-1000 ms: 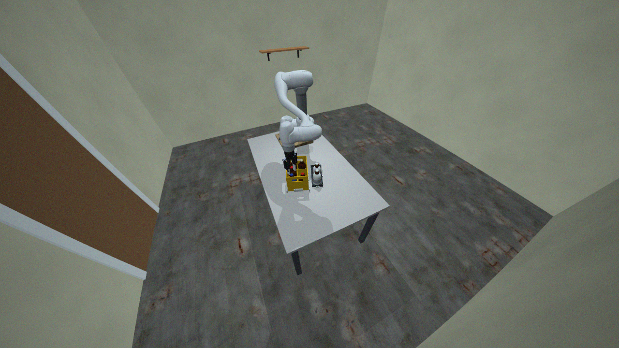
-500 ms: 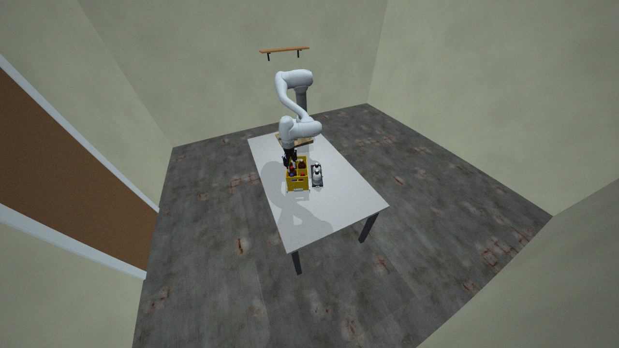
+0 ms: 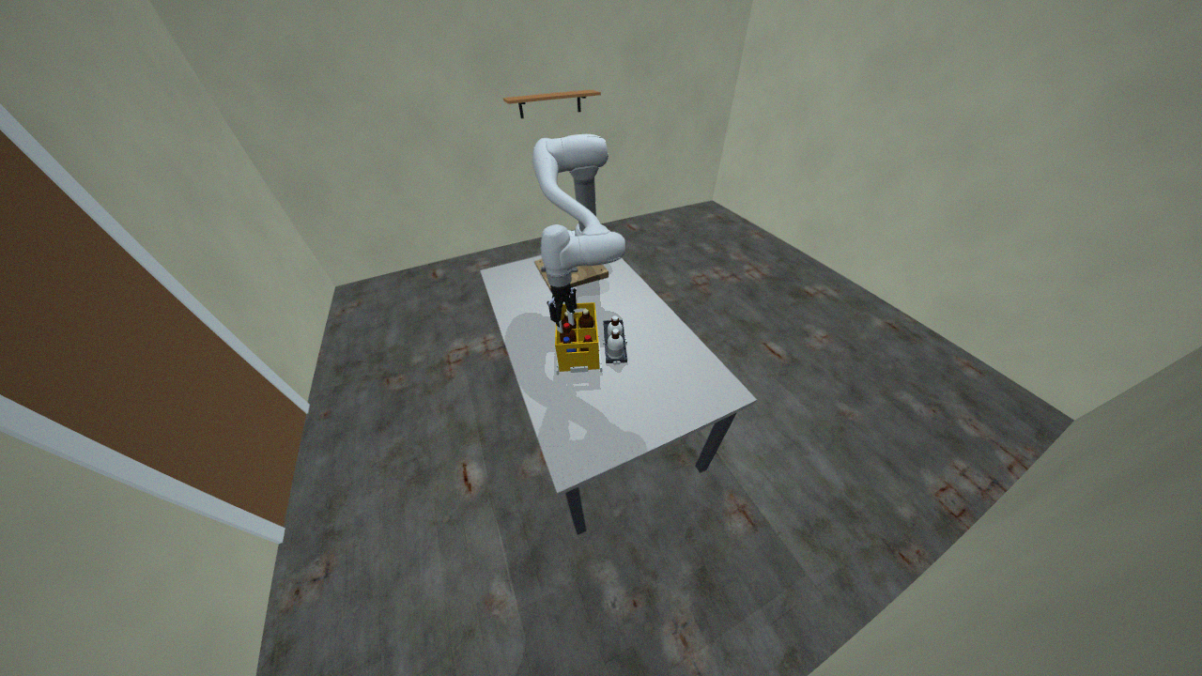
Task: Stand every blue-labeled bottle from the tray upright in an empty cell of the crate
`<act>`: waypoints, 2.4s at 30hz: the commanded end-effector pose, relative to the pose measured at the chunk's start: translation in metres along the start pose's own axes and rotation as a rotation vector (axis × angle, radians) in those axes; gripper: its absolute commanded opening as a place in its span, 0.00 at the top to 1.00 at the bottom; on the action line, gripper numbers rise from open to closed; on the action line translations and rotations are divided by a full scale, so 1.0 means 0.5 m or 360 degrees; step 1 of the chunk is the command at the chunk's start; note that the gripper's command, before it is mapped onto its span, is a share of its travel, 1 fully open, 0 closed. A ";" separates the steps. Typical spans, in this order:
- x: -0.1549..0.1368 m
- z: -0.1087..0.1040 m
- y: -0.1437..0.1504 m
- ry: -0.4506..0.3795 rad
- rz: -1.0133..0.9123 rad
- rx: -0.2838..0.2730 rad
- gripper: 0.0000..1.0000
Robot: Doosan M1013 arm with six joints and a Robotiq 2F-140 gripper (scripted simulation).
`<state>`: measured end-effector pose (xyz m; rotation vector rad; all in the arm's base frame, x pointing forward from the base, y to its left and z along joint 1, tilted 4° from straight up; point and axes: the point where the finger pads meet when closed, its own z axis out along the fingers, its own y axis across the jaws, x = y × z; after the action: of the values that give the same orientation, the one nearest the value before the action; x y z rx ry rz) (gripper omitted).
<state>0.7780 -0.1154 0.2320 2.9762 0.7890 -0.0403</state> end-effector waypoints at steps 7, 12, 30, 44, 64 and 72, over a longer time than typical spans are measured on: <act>0.000 -0.001 0.000 0.0000 0.0000 0.0000 1.00; 0.000 -0.001 0.000 0.0000 0.0000 0.0000 1.00; 0.000 -0.001 0.000 0.0000 0.0000 0.0000 1.00; 0.000 -0.001 0.000 0.0000 0.0000 0.0000 1.00; 0.000 -0.001 0.000 0.0000 0.0000 0.0000 1.00; 0.000 -0.001 0.000 0.0000 0.0000 0.0000 1.00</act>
<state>0.7780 -0.1153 0.2322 2.9762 0.7890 -0.0404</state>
